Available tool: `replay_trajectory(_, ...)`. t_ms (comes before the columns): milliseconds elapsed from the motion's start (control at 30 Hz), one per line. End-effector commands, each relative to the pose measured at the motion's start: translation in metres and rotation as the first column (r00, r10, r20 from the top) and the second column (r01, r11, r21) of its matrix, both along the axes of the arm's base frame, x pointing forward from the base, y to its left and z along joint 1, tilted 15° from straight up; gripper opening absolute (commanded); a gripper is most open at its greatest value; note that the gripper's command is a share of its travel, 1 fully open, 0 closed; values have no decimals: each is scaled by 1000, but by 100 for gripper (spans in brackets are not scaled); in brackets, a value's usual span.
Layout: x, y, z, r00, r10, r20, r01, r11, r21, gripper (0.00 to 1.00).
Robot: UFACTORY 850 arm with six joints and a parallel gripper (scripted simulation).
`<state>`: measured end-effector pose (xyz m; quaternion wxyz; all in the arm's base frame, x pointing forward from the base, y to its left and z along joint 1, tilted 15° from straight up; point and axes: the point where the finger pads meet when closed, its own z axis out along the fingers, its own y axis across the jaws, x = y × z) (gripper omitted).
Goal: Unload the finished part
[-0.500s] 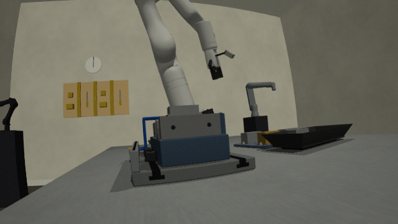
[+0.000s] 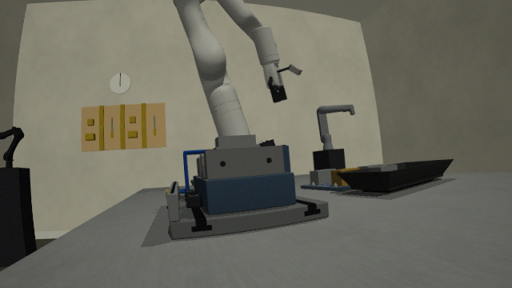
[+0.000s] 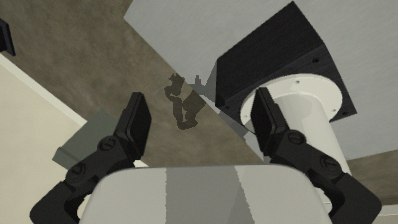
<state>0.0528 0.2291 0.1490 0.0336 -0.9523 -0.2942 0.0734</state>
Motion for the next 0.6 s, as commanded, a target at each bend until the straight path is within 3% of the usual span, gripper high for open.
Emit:
replay_trajectory(0,0,1,0,1000,0,1,0,1000,1,100)
replay_trajectory(167,8,5,2,1000,11,4,-11,1000,4,100)
replay_trajectory(300,48,20,6,998,65,21,-65,998,16,100)
replay_trajectory(567,100,30,10,991,126,43,-127,992,22,100)
